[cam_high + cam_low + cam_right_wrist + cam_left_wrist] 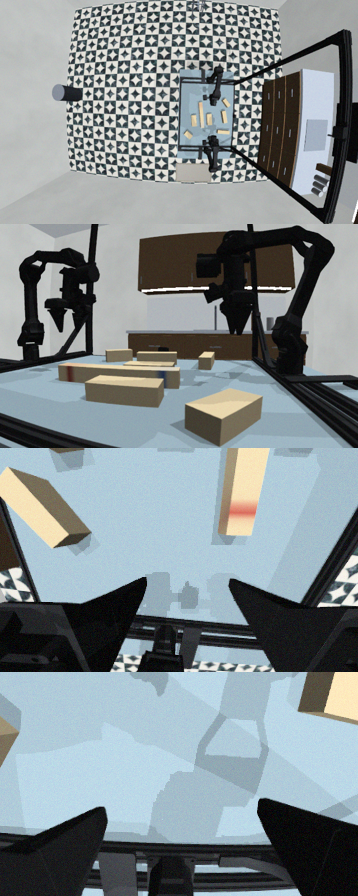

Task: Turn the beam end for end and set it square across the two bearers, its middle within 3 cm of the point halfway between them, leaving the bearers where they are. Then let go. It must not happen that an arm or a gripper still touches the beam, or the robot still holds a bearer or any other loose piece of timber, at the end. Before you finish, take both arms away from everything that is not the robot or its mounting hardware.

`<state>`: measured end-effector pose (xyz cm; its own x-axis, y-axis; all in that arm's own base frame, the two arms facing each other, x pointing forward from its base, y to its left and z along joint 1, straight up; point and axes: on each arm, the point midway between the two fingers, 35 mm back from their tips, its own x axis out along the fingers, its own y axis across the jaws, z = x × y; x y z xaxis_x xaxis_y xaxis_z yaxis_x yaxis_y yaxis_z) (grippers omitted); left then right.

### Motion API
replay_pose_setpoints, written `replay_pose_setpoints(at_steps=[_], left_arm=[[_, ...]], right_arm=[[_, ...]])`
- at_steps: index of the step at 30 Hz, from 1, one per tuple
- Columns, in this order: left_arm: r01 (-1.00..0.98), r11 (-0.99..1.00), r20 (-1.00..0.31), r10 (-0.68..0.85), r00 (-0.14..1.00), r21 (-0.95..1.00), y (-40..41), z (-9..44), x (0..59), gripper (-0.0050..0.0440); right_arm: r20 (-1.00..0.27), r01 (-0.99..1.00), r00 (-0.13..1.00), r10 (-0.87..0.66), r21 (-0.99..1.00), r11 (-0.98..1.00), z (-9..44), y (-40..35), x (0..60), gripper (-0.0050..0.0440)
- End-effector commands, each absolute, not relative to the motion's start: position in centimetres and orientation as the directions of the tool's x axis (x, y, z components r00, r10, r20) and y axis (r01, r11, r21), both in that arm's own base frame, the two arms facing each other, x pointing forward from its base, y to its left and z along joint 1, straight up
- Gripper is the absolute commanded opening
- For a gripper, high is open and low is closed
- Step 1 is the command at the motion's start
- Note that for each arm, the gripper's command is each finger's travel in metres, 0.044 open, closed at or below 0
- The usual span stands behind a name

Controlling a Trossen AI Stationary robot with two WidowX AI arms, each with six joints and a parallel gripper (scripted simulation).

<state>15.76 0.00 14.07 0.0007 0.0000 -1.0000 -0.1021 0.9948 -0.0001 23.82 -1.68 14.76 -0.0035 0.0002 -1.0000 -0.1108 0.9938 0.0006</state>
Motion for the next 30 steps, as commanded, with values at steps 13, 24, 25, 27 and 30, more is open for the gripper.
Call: replay_pose_setpoints(at_steps=[13, 24, 25, 27, 30], left_arm=[[-0.104, 0.995, -1.000, 0.000, 0.000, 0.000, 0.0, 14.1, 15.8, 0.0440], [-0.104, 0.995, -1.000, 0.000, 0.000, 0.000, 0.1, 14.0, 16.0, 0.0440], [-0.104, 0.995, -1.000, 0.000, 0.000, 0.000, 0.1, 14.0, 16.1, 0.0440], [-0.104, 0.995, -1.000, 0.000, 0.000, 0.000, 0.2, 13.9, 16.5, 0.0440], [-0.104, 0.995, -1.000, 0.000, 0.000, 0.000, 0.5, 13.6, 17.2, 0.0440]], right_arm=[[-1.000, -0.105, -0.001, 0.000, 0.000, 0.994, 14.4, -0.2, 17.2, 0.0440], [-1.000, -0.104, 0.000, 0.000, 0.000, 0.995, 14.1, 0.0, 15.7, 0.0440], [-1.000, -0.104, 0.000, 0.000, 0.000, 0.995, 14.1, 0.0, 15.7, 0.0440], [-1.000, -0.104, 0.000, 0.000, 0.000, 0.995, 14.1, 0.0, 15.7, 0.0440], [-1.000, -0.104, 0.000, 0.000, 0.000, 0.995, 14.1, 0.0, 15.7, 0.0440]])
